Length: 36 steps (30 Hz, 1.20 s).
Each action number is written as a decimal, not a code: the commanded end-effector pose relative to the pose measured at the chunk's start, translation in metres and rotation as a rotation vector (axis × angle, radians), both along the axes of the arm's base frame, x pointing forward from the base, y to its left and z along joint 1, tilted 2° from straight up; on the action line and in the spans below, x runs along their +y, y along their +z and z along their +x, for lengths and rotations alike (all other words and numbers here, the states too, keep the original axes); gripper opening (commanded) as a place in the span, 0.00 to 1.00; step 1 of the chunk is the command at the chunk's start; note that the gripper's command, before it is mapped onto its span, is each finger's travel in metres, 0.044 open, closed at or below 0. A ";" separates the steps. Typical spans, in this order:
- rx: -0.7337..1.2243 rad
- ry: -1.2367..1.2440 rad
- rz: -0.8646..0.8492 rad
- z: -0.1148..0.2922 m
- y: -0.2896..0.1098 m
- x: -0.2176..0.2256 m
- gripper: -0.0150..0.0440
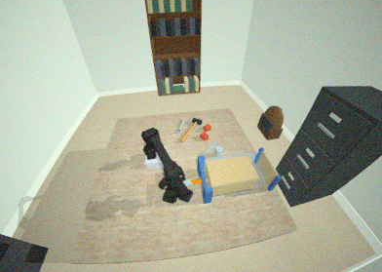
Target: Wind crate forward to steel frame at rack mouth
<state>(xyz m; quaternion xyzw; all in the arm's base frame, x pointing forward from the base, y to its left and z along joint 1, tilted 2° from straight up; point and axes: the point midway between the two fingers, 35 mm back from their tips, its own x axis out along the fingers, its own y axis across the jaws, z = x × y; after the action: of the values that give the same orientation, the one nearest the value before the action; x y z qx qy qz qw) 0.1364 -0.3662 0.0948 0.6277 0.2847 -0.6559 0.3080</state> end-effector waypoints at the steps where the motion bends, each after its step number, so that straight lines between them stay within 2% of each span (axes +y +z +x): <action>1: -0.039 0.038 -0.014 0.029 0.004 0.002 0.25; 36: -0.043 0.038 -0.012 0.080 0.005 0.021 0.25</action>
<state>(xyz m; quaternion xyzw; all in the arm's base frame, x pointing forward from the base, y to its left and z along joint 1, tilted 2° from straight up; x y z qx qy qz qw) 0.1888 -0.3611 0.0976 0.6281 0.2696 -0.6582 0.3156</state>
